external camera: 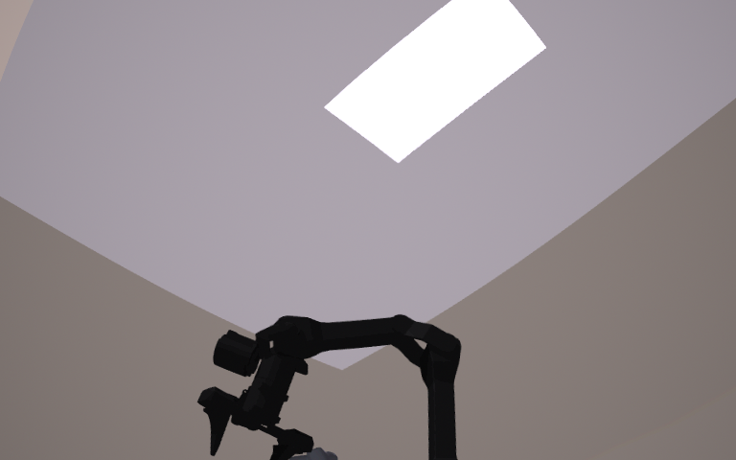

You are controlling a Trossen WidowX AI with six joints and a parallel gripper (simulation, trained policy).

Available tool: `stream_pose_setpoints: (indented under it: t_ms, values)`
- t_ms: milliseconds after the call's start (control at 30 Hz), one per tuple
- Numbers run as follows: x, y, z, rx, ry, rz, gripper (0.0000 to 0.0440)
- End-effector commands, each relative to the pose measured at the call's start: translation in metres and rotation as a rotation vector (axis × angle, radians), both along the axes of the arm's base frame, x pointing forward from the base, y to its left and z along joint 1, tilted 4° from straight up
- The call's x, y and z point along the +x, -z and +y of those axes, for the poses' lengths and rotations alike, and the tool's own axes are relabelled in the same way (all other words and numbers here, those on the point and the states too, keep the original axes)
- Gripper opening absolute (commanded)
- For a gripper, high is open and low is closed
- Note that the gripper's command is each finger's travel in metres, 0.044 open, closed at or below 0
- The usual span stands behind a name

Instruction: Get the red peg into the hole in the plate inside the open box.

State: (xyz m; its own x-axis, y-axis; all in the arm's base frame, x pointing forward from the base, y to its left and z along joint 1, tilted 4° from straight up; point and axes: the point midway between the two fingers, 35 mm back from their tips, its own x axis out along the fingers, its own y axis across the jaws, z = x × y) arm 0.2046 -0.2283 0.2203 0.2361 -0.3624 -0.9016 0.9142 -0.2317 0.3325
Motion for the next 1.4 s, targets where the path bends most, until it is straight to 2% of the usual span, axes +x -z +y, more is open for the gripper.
stream_pose_setpoints:
  t_ms: [0, 300, 600, 933, 1367]
  values:
    - [0.019, 0.005, 0.026, 0.006, -0.13, 0.059, 0.044]
    - [0.049, 0.018, 0.092, 0.036, -0.394, 0.174, 0.044]
    - [0.058, 0.034, 0.162, 0.076, -0.602, 0.294, 0.044]
    - [0.044, 0.055, 0.231, 0.12, -0.746, 0.445, 0.044]
    - [0.006, 0.085, 0.298, 0.135, -0.837, 0.631, 0.044]
